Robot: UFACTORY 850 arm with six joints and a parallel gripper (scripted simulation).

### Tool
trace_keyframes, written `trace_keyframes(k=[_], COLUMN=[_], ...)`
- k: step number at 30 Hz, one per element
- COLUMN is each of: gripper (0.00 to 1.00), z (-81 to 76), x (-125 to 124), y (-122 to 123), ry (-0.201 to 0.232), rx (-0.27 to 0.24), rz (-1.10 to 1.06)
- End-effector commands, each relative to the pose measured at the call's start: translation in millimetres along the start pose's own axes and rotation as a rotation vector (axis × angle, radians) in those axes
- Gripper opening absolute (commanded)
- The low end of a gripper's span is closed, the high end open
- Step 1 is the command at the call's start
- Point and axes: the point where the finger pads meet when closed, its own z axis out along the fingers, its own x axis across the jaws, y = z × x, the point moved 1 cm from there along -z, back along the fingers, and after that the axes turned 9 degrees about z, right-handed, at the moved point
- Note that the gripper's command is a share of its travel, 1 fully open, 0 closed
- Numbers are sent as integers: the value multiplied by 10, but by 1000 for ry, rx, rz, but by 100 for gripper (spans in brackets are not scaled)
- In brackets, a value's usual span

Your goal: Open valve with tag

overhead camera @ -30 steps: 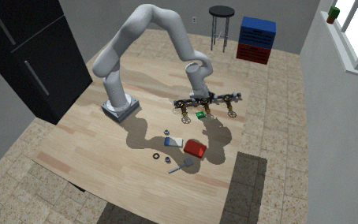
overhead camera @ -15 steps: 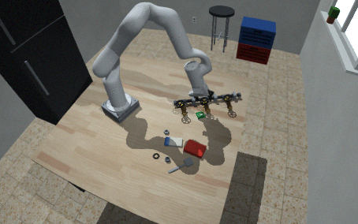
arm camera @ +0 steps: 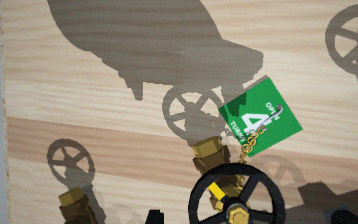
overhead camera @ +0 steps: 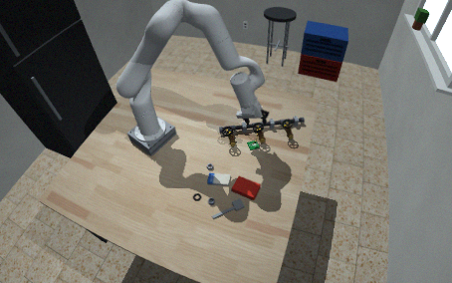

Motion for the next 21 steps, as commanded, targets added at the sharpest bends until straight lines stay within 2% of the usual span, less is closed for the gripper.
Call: trace_keyframes(k=[1, 21], gripper=[100, 100], z=[-92, -150], x=[-12, -10], y=[1, -6], ry=[7, 7], rx=[11, 13], rz=[0, 1])
